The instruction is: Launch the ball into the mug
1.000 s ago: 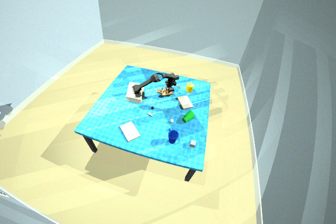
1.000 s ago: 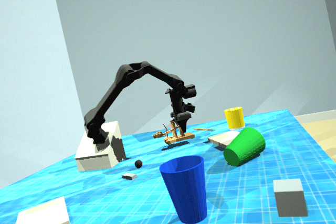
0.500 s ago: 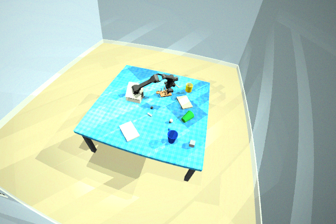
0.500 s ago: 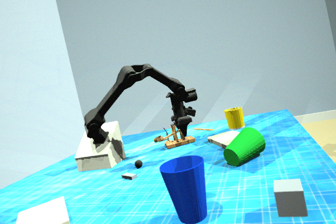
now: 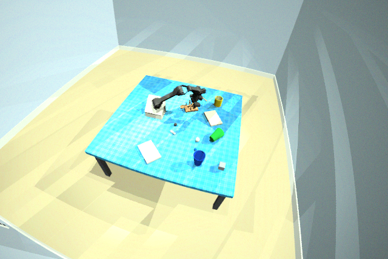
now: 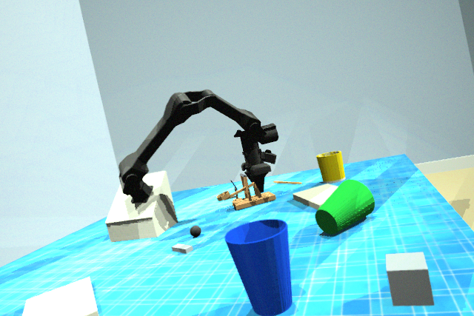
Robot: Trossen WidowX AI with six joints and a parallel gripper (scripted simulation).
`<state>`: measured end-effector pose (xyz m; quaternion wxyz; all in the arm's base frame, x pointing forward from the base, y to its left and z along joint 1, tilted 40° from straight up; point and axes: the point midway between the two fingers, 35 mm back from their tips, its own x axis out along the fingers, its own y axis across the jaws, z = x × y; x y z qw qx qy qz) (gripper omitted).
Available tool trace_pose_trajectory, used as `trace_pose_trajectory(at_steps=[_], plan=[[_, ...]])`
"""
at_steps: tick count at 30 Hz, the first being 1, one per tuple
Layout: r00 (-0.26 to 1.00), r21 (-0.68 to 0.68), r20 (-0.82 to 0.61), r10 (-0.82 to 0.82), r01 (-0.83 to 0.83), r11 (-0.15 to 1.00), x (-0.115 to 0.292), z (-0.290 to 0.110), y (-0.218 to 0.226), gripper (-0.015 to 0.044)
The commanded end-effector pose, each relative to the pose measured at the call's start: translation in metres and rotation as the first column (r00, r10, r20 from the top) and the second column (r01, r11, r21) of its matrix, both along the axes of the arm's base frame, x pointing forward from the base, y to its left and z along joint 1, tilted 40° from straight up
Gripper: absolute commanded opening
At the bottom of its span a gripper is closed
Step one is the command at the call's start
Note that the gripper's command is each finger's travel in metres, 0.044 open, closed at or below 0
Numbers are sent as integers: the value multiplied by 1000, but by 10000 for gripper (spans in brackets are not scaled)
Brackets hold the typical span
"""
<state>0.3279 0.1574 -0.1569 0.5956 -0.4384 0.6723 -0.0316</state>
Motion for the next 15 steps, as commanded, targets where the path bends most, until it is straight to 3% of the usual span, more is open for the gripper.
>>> trace_pose_trajectory(at_steps=[1, 4, 9, 15], plan=[[1000, 0, 2, -1, 1, 1000, 0, 1, 0, 368], [1000, 2, 1, 0, 0, 1000, 0, 18, 17, 440], [1000, 5, -2, 1, -1, 1000, -10, 75, 63, 440], [1000, 8, 4, 13, -13, 1000, -8, 65, 59, 440]])
